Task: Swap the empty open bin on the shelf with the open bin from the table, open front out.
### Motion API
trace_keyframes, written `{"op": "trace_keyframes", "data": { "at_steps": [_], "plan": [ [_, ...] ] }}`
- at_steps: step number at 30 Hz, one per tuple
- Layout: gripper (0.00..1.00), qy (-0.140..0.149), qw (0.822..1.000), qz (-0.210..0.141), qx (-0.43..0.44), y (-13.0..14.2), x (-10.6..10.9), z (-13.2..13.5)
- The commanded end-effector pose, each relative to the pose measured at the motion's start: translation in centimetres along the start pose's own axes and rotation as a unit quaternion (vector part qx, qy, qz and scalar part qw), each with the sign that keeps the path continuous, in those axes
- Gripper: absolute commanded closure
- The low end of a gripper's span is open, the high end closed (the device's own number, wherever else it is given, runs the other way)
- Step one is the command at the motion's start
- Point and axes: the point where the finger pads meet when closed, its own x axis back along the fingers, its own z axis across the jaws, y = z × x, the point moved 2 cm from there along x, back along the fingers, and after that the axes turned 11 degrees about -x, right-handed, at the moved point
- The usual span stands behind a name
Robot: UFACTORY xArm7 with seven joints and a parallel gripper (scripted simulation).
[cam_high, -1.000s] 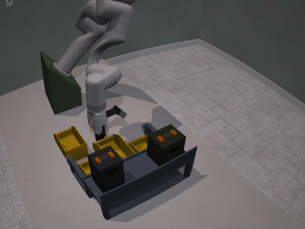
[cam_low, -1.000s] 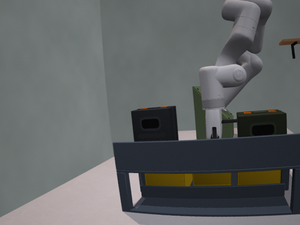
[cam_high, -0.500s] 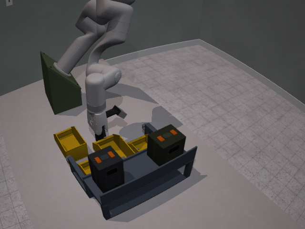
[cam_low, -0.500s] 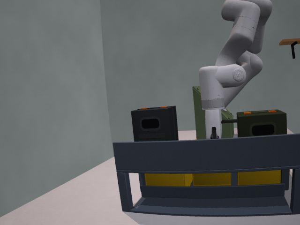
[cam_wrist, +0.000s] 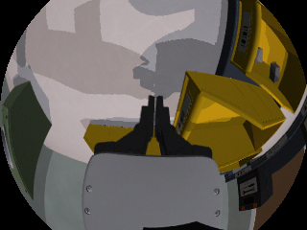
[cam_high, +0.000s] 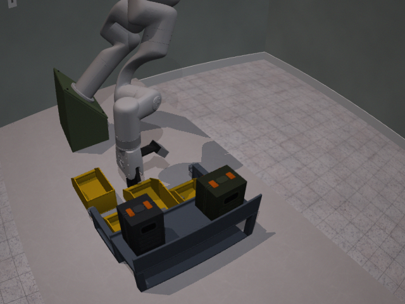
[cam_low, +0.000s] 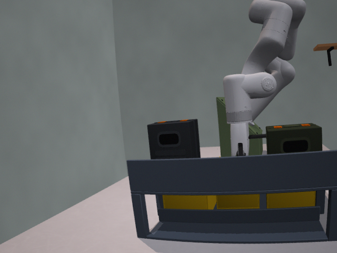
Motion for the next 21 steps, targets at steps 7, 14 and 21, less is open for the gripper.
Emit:
{"op": "trace_keyframes", "data": {
  "at_steps": [7,14,21],
  "plan": [
    [1.00,0.002,1.000,-0.001,0.000,-0.2,0.3,1.6],
    [1.00,0.002,1.000,-0.001,0.000,-0.2,0.3,1.7],
    [1.00,0.002,1.000,-0.001,0.000,-0.2,0.3,1.7]
  ]
}}
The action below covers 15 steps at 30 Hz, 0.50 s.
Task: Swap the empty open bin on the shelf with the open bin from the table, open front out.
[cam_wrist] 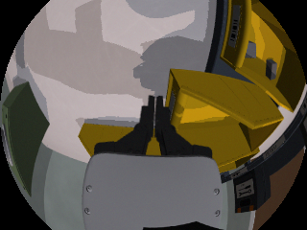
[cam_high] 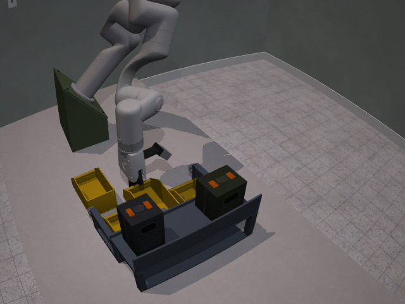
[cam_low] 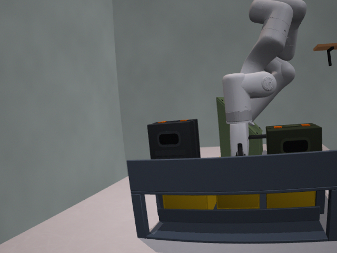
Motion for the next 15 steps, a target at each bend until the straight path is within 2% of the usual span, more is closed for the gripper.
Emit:
{"op": "trace_keyframes", "data": {
  "at_steps": [1,15],
  "plan": [
    [1.00,0.002,1.000,-0.001,0.000,0.07,0.16,0.19],
    [1.00,0.002,1.000,-0.001,0.000,0.03,0.16,0.39]
  ]
}}
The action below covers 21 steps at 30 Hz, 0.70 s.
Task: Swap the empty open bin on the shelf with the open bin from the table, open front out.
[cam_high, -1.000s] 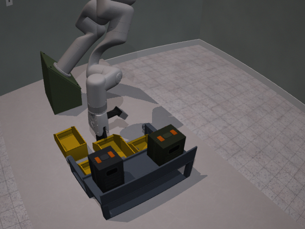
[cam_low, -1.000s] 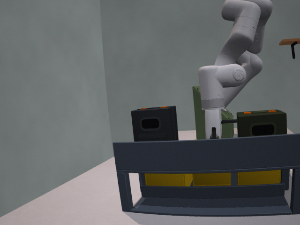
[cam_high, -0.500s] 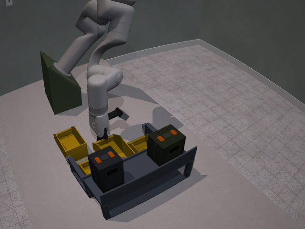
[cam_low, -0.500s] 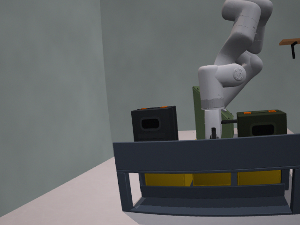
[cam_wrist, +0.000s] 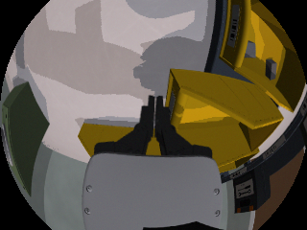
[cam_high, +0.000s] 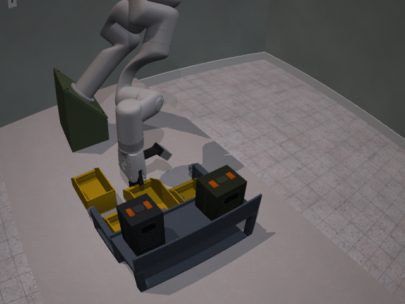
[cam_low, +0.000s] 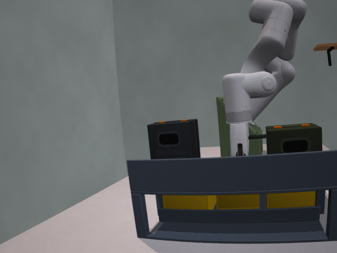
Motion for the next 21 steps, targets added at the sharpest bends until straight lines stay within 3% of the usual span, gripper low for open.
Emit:
{"op": "trace_keyframes", "data": {
  "at_steps": [1,21],
  "plan": [
    [1.00,0.002,1.000,-0.001,0.000,0.1,0.2,0.3],
    [1.00,0.002,1.000,-0.001,0.000,-0.3,0.2,2.2]
  ]
}}
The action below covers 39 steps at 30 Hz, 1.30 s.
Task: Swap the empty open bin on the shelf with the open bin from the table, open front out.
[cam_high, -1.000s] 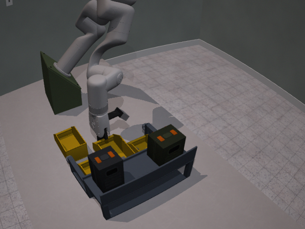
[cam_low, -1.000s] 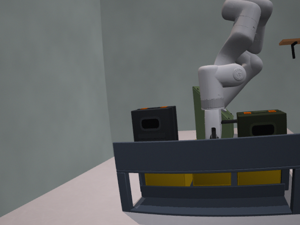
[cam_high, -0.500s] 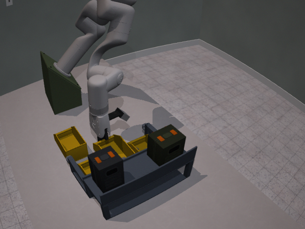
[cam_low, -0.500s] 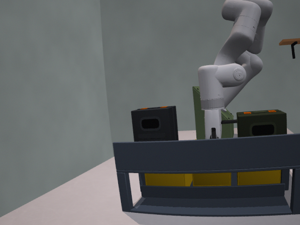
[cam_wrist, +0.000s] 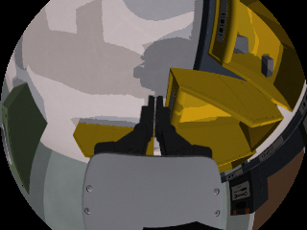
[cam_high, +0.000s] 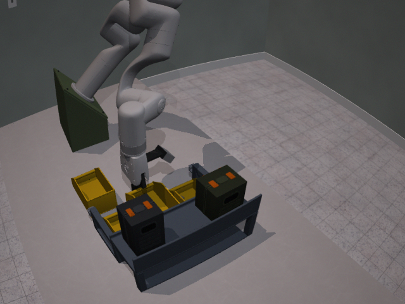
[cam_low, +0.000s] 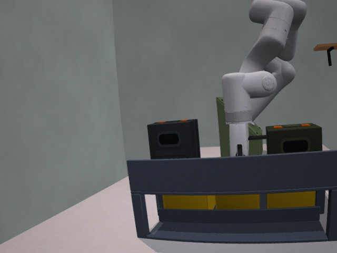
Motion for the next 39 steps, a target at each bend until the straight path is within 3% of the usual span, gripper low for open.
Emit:
{"op": "trace_keyframes", "data": {
  "at_steps": [1,39],
  "plan": [
    [1.00,0.002,1.000,-0.001,0.000,-0.1,0.2,0.9],
    [1.00,0.002,1.000,-0.001,0.000,-0.8,0.2,4.6]
  ]
}}
